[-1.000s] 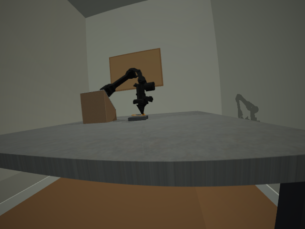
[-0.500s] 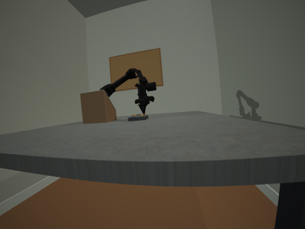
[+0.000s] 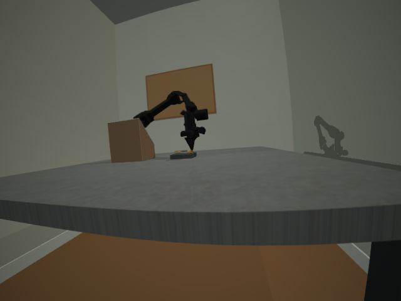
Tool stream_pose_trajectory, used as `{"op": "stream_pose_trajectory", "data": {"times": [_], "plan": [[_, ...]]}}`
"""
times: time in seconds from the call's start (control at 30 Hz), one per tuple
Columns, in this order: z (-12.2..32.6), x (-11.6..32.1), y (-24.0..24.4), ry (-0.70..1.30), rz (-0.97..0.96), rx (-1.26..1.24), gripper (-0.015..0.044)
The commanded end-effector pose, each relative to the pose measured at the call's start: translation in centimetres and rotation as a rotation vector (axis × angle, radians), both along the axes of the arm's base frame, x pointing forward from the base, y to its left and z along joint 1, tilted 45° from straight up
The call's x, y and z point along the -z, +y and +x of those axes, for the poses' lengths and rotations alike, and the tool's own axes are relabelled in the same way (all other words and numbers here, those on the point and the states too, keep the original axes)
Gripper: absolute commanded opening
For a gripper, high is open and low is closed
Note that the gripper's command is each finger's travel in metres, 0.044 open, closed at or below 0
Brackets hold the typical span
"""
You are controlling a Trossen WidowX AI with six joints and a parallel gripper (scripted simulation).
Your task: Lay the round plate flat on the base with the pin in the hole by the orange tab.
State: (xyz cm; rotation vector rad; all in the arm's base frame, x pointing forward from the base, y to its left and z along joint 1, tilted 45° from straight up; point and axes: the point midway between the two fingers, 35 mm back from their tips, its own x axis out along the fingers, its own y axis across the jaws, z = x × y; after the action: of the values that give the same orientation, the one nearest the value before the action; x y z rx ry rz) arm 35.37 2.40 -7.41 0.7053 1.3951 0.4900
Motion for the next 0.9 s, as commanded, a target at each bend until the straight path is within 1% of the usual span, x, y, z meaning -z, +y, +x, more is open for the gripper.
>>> {"op": "stream_pose_trajectory", "data": {"times": [0.0,0.87], "plan": [[0.0,-0.3,0.6,0.000,0.010,-0.005,0.0000],[-0.2,-1.9,2.1,0.001,0.012,-0.006,0.0000]]}}
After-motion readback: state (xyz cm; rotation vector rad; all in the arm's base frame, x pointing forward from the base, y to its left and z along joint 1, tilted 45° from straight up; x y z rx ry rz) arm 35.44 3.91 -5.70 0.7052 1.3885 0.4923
